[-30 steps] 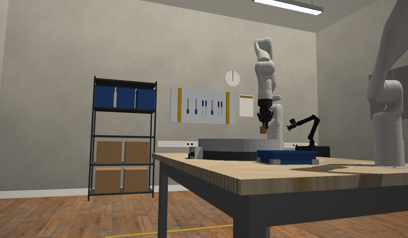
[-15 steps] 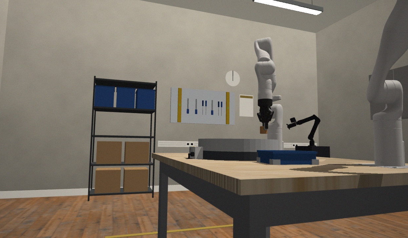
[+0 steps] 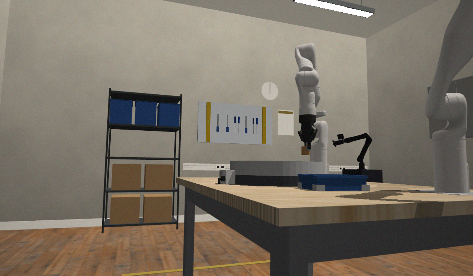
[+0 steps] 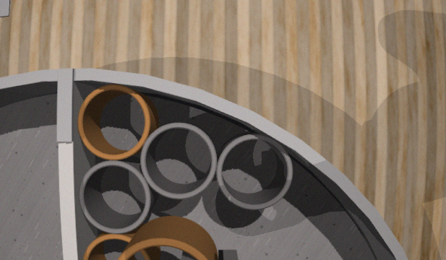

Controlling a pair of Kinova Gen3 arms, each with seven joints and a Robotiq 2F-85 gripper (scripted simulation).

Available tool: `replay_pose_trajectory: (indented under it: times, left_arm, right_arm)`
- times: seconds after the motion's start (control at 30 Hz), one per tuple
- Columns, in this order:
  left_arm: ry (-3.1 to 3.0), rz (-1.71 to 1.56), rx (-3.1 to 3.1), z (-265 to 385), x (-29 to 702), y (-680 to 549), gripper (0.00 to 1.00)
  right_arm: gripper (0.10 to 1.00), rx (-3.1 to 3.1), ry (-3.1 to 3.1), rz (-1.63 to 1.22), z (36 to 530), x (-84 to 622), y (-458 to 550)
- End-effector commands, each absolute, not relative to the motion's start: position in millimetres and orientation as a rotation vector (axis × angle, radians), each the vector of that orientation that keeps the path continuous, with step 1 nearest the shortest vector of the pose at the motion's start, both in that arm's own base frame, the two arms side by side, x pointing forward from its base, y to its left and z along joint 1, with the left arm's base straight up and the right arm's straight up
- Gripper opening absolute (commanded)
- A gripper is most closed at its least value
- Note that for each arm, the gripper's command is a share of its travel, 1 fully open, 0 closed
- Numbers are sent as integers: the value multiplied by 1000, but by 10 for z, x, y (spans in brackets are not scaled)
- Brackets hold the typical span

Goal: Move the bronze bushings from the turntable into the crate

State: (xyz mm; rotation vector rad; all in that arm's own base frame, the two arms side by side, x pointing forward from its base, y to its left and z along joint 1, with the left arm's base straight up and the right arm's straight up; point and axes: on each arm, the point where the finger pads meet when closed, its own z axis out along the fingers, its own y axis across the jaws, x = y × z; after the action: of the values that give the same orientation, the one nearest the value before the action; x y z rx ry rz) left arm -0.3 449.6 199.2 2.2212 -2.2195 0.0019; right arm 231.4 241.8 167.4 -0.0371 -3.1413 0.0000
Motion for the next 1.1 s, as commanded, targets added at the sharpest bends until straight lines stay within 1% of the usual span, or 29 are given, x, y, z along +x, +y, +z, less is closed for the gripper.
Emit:
replay_pose_trajectory:
  times: [0.0, 0.43, 1.07]
  left_arm:
    - [-2221, 0, 2222, 2000, -4, 4500, 1000]
    - [-2221, 0, 2222, 2000, -4, 4500, 1000]
    - [-2221, 0, 2222, 2000, -4, 4500, 1000]
  right_arm:
    - [99, -37, -3143, -1, 1678, 2321, 2434]
    - [99, -37, -3143, -1, 1678, 2378, 2624]
    - [99, -37, -3143, -2, 1680, 2605, 3377]
